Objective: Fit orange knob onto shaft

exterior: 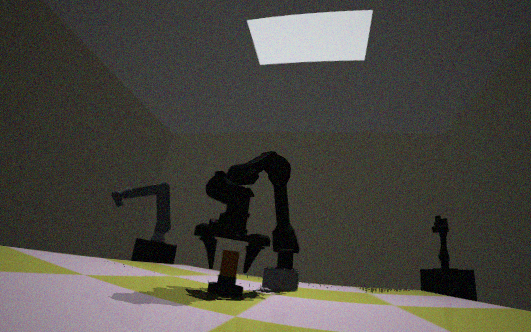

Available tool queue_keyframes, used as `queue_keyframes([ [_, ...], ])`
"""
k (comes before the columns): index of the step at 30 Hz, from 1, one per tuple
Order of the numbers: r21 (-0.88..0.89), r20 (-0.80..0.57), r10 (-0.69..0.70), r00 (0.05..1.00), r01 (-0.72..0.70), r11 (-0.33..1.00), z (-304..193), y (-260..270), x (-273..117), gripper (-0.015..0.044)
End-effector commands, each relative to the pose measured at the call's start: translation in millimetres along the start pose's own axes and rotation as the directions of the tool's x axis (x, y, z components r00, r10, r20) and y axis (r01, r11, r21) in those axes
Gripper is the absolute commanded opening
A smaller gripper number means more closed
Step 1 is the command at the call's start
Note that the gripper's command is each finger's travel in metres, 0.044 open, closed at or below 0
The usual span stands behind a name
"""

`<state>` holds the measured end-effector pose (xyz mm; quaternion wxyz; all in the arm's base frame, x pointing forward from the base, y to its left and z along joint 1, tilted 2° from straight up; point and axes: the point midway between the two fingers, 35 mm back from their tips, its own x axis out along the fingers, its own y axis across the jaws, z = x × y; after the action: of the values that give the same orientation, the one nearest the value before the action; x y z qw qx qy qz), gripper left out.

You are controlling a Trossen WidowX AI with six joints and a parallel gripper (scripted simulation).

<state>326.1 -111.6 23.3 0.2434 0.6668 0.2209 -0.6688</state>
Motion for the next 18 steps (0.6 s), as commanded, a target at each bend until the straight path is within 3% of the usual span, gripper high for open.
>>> queue_keyframes([
  [1, 0.0, 0.0, 0.0, 1.0, 0.0, 1.0, 0, 0, 0, 0.044],
  [4, 0.0, 0.0, 0.0, 1.0, 0.0, 1.0, -1, 1, -10, 0.044],
  [10, 0.0, 0.0, 0.0, 1.0, 0.0, 1.0, -1, 0, -93, 0.044],
  [18, 0.0, -0.001, 0.0, 1.0, 0.0, 1.0, -3, 4, -96, 0.044],
])
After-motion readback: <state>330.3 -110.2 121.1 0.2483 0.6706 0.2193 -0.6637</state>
